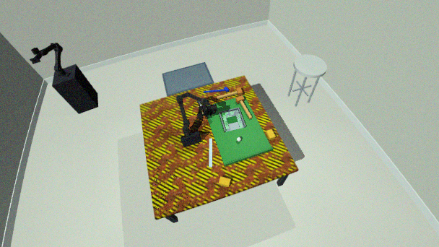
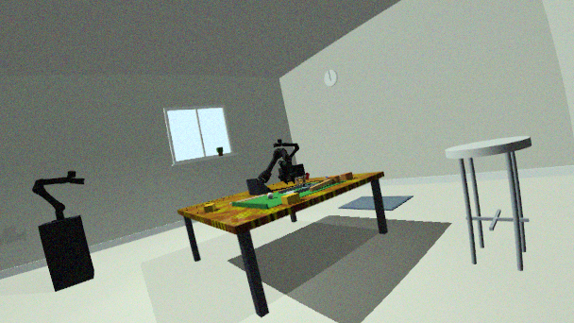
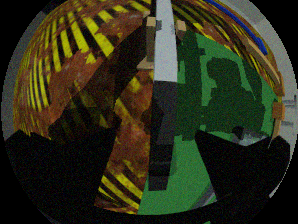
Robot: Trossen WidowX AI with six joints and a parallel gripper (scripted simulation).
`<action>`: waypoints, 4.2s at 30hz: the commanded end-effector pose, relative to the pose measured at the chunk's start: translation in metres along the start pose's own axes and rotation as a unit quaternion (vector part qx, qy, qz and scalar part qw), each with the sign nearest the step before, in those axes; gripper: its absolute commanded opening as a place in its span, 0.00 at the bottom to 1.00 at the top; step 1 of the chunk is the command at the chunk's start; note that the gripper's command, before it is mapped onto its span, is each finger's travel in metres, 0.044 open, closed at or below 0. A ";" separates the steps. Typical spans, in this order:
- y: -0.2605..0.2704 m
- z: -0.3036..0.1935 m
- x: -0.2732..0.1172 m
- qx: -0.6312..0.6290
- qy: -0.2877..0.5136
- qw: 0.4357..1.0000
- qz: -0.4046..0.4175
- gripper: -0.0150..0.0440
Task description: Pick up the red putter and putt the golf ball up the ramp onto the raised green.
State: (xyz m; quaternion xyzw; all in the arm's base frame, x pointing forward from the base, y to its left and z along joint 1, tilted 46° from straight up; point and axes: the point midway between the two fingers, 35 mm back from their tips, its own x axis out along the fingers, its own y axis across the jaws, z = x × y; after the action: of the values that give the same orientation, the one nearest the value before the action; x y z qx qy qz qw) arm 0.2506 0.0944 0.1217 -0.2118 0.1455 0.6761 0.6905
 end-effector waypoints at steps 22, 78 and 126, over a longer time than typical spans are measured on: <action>-0.002 0.002 -0.010 0.003 0.004 1.000 -0.006 0.25; -0.023 -0.163 -0.176 0.471 0.089 0.873 -0.090 0.25; 0.060 -0.351 -0.184 0.772 0.087 0.620 -0.106 0.25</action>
State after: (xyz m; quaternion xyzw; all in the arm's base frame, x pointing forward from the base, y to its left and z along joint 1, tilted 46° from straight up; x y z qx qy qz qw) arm 0.2120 -0.2473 -0.0903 0.3237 0.6526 0.2172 0.6497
